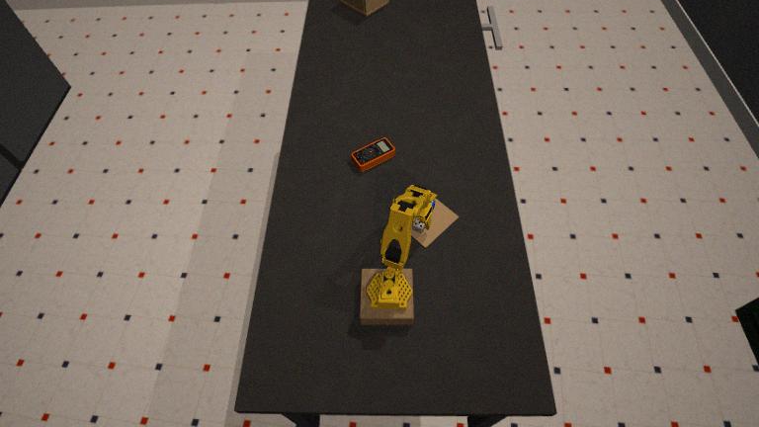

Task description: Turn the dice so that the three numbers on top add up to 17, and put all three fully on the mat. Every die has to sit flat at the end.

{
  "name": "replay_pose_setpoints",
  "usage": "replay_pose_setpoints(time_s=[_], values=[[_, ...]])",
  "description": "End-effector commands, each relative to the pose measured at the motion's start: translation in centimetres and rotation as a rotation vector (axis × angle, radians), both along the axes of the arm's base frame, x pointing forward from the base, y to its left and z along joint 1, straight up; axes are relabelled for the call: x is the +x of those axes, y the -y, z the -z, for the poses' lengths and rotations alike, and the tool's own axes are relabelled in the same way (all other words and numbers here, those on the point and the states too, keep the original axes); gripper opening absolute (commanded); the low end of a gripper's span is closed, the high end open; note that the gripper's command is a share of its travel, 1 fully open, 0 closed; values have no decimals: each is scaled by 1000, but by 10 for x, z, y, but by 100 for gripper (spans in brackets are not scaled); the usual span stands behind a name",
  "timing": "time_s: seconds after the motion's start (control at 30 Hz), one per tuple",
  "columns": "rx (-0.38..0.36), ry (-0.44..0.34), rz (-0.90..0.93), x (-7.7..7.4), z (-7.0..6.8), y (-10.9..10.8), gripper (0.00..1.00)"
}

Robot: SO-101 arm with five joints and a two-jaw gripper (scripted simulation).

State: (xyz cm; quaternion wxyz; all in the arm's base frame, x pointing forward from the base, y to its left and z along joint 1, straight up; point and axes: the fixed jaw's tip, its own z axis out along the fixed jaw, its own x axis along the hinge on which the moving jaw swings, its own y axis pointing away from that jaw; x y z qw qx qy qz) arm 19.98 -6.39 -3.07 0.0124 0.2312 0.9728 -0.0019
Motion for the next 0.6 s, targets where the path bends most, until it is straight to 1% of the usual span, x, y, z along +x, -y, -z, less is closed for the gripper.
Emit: replay_pose_setpoints(time_s=[0.0,0.3,0.57], values=[[10,-25,1,-6,5,0,26],[10,-25,1,-6,5,0,34],[10,-25,1,-6,5,0,36]])
